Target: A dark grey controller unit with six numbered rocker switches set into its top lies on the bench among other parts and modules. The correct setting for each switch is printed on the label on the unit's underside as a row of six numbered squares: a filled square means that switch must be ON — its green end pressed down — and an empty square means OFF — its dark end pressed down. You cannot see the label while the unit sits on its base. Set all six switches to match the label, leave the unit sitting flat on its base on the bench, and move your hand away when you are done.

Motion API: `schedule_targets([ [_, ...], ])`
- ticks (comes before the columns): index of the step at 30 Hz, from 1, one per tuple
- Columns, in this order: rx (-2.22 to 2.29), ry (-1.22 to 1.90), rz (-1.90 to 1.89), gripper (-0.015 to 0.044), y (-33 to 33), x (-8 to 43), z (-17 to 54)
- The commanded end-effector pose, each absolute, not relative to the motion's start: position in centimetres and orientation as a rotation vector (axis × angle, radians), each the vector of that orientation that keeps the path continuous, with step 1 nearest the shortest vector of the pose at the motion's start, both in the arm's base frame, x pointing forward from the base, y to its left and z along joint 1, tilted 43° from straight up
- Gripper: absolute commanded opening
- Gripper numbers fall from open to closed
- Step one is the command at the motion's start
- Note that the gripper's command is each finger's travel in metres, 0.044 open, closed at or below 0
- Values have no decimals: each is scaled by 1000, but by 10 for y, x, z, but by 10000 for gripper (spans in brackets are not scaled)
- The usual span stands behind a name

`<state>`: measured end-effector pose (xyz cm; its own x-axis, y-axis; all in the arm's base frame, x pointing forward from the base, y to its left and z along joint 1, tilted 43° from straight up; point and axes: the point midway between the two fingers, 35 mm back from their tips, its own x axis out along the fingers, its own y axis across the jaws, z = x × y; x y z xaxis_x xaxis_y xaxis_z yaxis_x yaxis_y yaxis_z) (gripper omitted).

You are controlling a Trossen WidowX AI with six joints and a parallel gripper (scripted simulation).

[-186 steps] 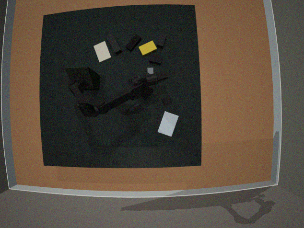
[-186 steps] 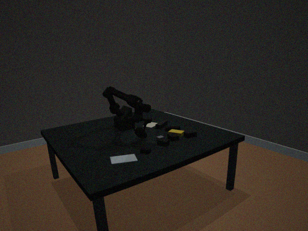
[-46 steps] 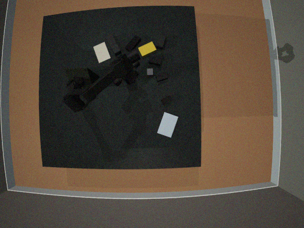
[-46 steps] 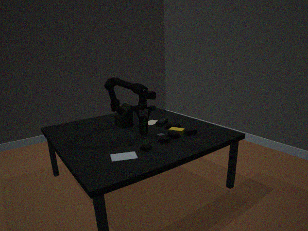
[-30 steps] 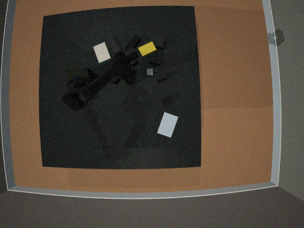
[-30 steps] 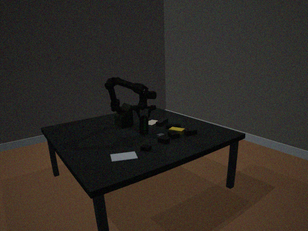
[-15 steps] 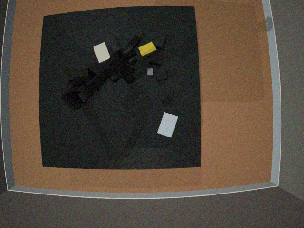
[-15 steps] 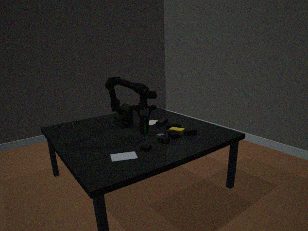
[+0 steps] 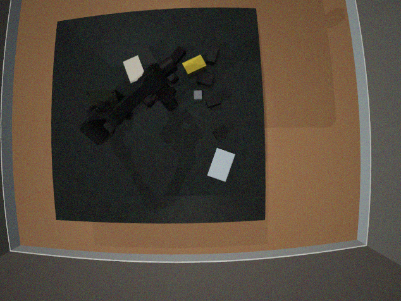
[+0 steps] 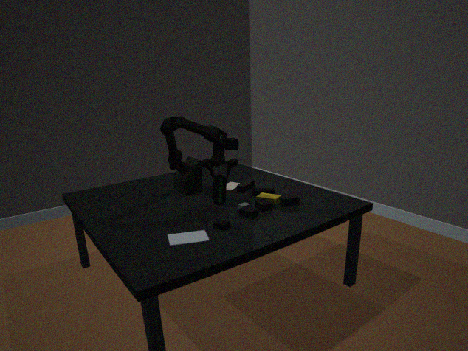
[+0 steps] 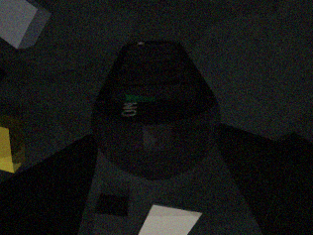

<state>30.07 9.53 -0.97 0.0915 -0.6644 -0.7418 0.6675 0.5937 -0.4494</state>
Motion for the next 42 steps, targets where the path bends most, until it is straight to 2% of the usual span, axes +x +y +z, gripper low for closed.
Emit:
schedule_targets([
  [1, 2, 1111, -1009, 338, 90, 296, -16],
  [42, 3, 1113, -1008, 338, 99, 273, -38],
])
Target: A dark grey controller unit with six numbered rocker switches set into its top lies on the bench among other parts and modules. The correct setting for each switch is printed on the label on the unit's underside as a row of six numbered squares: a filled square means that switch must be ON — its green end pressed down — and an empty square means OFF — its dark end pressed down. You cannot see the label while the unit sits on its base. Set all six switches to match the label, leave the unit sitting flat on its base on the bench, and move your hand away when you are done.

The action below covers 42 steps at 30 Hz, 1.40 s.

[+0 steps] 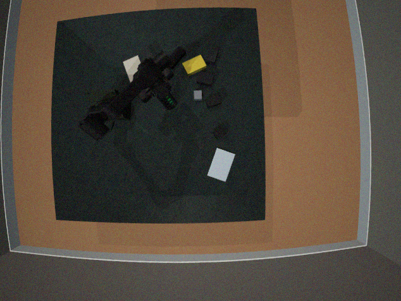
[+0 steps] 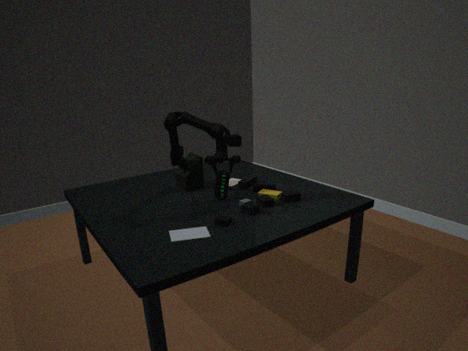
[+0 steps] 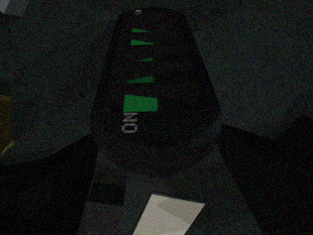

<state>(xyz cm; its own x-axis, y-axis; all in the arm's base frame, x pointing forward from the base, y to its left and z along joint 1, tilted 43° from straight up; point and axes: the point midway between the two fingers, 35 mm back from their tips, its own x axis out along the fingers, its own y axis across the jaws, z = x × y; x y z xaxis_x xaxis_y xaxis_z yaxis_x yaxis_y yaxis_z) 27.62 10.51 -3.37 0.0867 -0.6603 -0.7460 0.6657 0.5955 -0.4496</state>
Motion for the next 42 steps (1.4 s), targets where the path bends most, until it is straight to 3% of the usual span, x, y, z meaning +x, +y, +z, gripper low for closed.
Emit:
schedule_targets([
  [1, 3, 1113, -1008, 338, 99, 273, -39],
  [42, 3, 1114, -1008, 338, 103, 252, -64],
])
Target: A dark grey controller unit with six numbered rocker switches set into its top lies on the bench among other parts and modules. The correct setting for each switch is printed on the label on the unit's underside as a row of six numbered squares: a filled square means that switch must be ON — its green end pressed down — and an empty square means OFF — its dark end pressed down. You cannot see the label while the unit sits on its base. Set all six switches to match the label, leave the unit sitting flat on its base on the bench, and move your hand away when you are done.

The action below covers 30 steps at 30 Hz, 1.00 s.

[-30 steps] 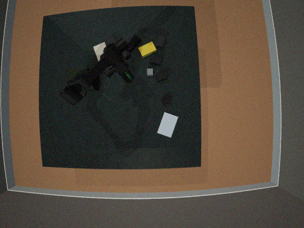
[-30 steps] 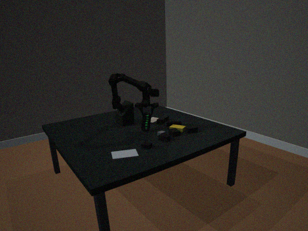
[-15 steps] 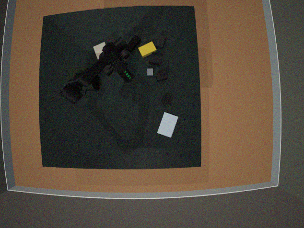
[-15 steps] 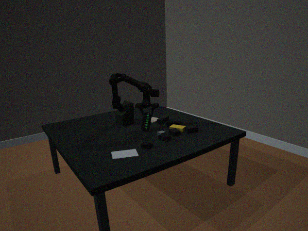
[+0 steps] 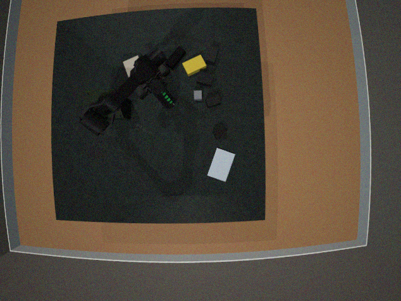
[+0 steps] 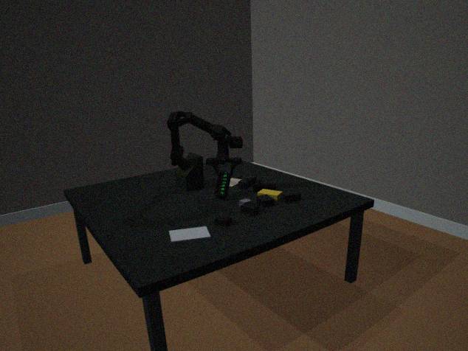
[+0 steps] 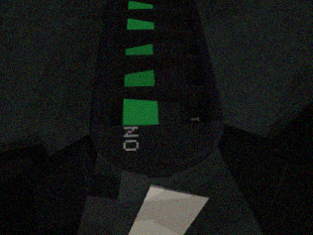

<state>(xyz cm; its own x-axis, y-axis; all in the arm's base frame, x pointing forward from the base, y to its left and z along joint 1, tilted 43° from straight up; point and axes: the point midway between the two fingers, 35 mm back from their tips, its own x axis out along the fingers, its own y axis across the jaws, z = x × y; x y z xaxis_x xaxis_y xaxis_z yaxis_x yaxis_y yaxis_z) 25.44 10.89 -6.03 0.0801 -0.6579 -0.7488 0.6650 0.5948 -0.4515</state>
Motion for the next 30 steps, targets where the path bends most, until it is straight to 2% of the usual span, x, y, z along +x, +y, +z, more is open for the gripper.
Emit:
schedule_targets([
  [1, 3, 1114, -1008, 338, 103, 252, -64],
  [30, 3, 1114, -1008, 338, 102, 240, -83],
])
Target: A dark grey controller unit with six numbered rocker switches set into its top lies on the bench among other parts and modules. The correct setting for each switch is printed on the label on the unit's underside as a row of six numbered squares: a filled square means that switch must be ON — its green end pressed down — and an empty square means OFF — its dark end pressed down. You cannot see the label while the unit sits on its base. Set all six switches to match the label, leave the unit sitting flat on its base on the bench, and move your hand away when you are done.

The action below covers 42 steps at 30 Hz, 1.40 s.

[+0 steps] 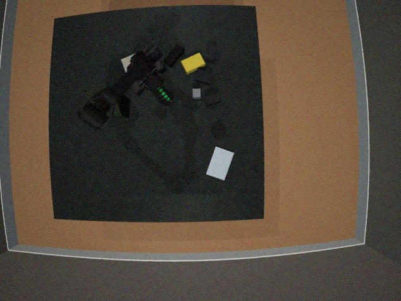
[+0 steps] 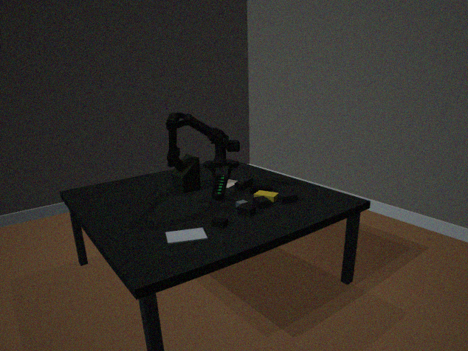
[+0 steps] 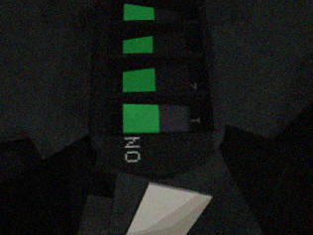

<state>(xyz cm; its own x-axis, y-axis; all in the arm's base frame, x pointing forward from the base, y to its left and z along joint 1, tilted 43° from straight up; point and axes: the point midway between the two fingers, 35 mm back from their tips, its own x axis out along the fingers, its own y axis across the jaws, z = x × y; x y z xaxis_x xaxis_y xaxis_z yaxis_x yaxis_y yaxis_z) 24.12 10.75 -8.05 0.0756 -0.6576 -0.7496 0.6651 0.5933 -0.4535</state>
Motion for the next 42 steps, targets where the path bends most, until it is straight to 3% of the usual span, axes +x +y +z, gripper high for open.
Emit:
schedule_targets([
  [1, 3, 1114, -1008, 338, 102, 239, -84],
  [42, 3, 1115, -1008, 338, 95, 226, -111],
])
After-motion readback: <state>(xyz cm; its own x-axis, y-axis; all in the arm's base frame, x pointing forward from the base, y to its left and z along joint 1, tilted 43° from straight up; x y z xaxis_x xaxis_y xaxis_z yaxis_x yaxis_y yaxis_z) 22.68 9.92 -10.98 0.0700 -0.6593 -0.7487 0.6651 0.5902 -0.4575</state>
